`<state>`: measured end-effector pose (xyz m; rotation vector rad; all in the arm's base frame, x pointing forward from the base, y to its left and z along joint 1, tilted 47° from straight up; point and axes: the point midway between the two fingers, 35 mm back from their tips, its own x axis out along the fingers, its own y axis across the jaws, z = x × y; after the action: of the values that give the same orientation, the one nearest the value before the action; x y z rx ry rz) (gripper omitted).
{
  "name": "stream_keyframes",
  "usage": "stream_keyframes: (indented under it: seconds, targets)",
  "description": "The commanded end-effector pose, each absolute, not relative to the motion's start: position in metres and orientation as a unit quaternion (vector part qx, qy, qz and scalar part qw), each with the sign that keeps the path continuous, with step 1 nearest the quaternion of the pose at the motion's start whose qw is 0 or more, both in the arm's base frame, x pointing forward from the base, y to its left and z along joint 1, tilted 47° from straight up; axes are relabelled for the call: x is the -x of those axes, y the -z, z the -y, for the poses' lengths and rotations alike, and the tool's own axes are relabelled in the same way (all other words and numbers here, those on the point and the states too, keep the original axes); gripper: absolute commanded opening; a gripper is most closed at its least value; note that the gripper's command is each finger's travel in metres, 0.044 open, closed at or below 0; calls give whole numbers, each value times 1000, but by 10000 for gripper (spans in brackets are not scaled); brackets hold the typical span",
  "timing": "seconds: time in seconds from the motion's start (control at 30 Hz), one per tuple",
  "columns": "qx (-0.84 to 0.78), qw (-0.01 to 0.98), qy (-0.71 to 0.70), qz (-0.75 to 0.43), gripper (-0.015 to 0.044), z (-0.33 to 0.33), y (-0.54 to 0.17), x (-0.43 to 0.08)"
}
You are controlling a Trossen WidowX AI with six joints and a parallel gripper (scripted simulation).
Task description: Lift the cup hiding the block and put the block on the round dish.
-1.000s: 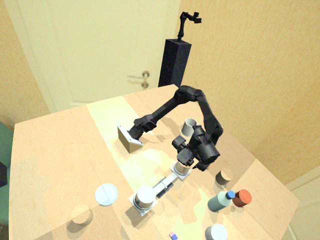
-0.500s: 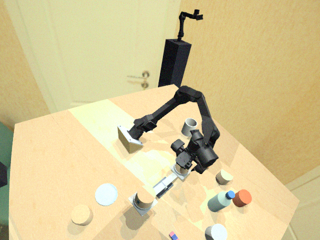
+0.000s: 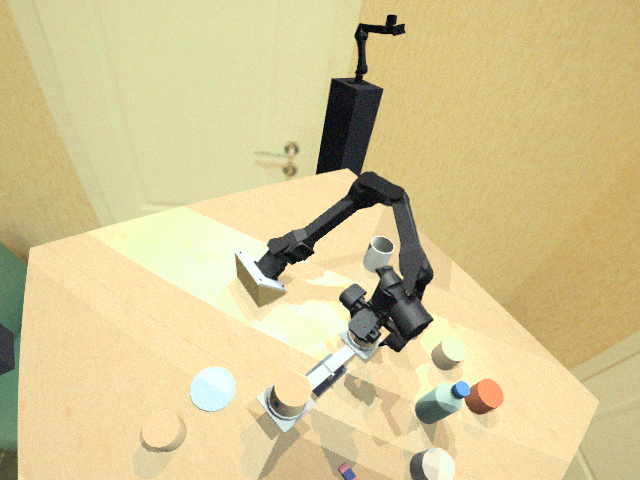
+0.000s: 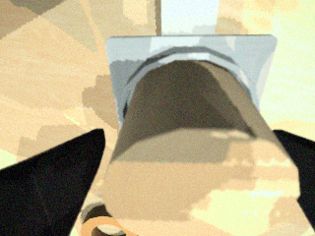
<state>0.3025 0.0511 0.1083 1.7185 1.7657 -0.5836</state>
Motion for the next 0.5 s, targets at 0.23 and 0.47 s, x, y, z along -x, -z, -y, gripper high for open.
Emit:
stream_keyframes:
  seconds: [0.23, 0.47]
  targets:
    - [-648, 297, 220, -666, 328, -55, -105, -301]
    - [-648, 297, 220, -666, 242, -55, -105, -301]
